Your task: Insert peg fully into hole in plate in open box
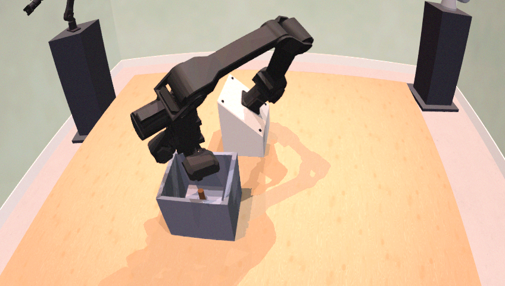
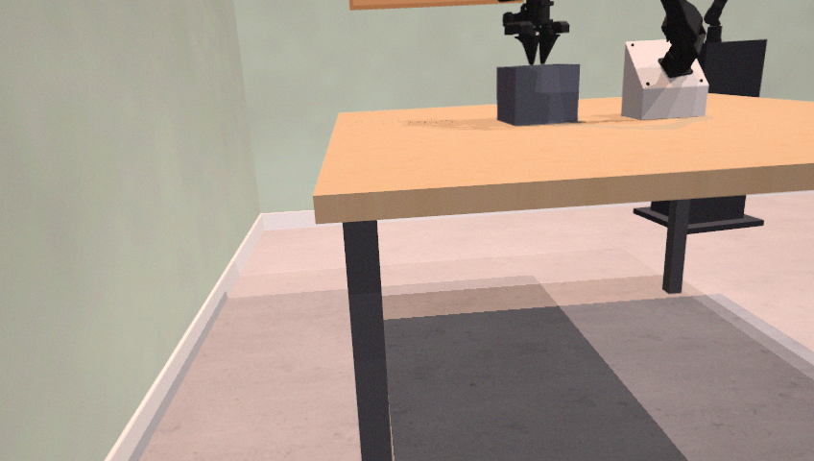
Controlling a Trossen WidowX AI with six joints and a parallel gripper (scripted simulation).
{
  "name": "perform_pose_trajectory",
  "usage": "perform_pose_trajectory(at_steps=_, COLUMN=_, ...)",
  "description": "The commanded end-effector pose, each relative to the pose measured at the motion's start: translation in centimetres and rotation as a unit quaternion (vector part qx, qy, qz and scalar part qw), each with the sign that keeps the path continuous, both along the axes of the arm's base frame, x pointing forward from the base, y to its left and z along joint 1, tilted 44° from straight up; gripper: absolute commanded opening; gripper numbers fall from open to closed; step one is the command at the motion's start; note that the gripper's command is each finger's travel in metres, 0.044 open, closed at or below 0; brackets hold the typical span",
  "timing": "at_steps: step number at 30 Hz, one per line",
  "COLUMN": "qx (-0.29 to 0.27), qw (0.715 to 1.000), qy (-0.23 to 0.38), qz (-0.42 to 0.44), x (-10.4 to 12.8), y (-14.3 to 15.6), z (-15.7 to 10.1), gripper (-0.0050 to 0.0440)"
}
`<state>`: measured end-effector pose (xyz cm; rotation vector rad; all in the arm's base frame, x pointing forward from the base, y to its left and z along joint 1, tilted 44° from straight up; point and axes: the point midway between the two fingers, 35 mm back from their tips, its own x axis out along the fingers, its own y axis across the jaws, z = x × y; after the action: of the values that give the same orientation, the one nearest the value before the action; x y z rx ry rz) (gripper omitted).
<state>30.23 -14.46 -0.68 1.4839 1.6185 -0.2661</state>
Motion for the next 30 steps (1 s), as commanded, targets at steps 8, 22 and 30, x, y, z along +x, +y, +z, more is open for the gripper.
perform_pose_trajectory(at_steps=8, qx=-0.005, qw=1.000, qy=-0.003, qz=0.002, x=-0.15, y=-0.77, z=0.79, gripper=0.0414)
perform_pose_trajectory(at_steps=22, qx=-0.005, qw=1.000, qy=-0.003, qz=0.002, x=-0.15, y=-0.77, z=0.79, gripper=0.0440)
perform_pose_trajectory(at_steps=30, qx=-0.005, qw=1.000, qy=-0.003, qz=0.002, x=-0.15, y=-0.77, z=0.79, gripper=0.0440)
